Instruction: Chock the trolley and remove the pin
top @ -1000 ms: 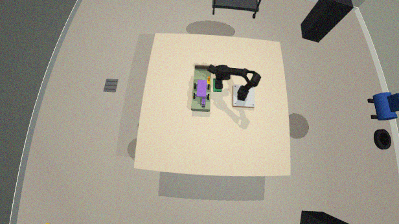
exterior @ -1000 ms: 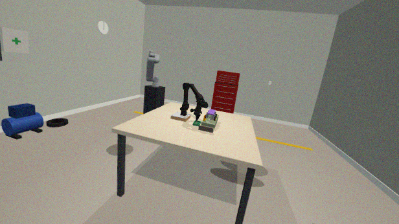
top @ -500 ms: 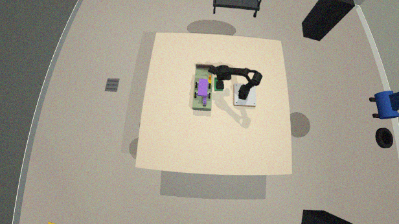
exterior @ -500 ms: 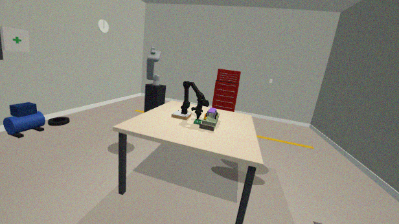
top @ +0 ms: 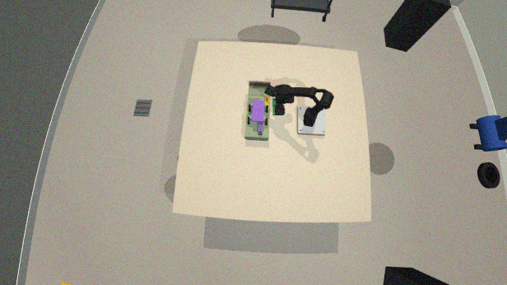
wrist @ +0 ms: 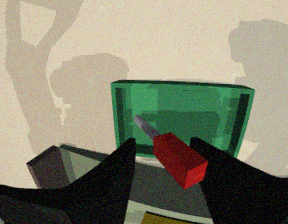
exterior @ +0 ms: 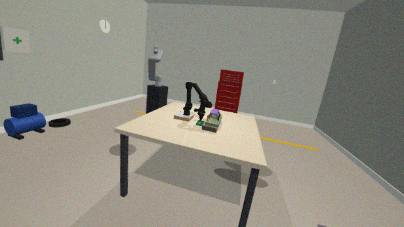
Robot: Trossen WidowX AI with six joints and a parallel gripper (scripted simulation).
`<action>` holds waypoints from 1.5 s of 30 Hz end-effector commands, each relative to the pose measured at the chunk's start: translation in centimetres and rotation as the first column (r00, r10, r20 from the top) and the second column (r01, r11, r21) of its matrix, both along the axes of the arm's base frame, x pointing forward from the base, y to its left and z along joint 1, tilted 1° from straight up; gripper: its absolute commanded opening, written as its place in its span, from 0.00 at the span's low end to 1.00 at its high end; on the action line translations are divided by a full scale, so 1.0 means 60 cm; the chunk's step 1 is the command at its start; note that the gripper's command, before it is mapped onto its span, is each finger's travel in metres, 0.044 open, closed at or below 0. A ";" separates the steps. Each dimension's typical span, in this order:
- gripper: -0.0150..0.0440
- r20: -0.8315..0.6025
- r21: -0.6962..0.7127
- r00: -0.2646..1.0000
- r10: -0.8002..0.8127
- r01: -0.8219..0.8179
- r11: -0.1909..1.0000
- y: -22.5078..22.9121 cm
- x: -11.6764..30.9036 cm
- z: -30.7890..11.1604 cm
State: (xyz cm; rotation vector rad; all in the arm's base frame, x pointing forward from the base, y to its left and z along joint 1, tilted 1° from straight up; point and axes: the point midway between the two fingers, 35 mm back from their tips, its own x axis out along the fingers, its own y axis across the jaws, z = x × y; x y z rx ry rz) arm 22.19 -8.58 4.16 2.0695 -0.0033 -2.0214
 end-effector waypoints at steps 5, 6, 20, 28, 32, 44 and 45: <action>0.58 0.000 -0.003 1.000 -0.005 0.005 1.000 0.008 -0.002 -0.005; 0.58 0.000 -0.003 1.000 -0.005 0.005 1.000 0.009 -0.002 -0.006; 0.58 0.000 -0.002 1.000 -0.005 0.005 1.000 0.021 -0.003 -0.015; 0.58 0.000 -0.002 1.000 -0.005 0.005 1.000 0.028 -0.004 -0.020; 0.58 -0.001 -0.002 1.000 -0.005 0.005 1.000 0.031 -0.005 -0.023; 0.58 -0.001 -0.001 1.000 -0.005 0.005 1.000 0.038 -0.008 -0.032; 0.58 -0.001 -0.001 1.000 -0.005 0.005 1.000 0.039 -0.009 -0.033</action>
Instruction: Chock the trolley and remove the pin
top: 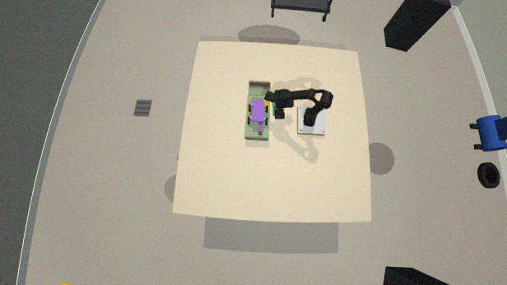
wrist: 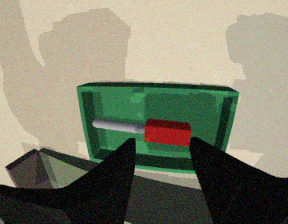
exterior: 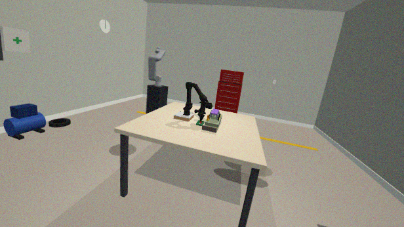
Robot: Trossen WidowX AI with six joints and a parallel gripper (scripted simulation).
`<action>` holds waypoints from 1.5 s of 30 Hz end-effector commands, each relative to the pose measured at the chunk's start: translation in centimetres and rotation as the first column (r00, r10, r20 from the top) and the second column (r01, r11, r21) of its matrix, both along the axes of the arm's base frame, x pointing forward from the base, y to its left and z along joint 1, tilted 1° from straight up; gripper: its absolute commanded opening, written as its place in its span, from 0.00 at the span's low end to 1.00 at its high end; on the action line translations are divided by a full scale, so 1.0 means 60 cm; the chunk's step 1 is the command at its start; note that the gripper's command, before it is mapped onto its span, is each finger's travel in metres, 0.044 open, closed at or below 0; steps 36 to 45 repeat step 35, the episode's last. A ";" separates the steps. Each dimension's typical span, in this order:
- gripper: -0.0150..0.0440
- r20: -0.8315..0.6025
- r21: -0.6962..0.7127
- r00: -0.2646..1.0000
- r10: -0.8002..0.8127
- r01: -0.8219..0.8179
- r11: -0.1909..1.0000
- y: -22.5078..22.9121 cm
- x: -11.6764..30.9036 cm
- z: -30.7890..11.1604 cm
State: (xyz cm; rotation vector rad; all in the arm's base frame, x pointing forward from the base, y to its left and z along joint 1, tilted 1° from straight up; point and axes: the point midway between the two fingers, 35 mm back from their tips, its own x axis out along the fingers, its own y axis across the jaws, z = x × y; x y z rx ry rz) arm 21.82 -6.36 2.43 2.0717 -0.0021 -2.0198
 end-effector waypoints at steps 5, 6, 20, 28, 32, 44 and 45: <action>0.75 0.000 0.000 1.000 0.000 0.000 1.000 0.000 0.000 -0.001; 0.80 0.000 0.000 1.000 0.000 0.000 1.000 0.000 0.000 -0.001; 0.92 -0.002 -0.002 1.000 -0.005 0.005 1.000 0.002 -0.004 0.048; 1.00 -0.002 -0.002 1.000 -0.005 0.005 1.000 0.003 -0.003 0.093; 1.00 -0.002 -0.002 1.000 -0.005 0.005 1.000 0.003 -0.004 0.118; 1.00 -0.002 -0.002 1.000 -0.005 0.005 1.000 0.003 -0.004 0.136; 1.00 -0.002 -0.002 1.000 -0.005 0.005 1.000 0.003 -0.004 0.136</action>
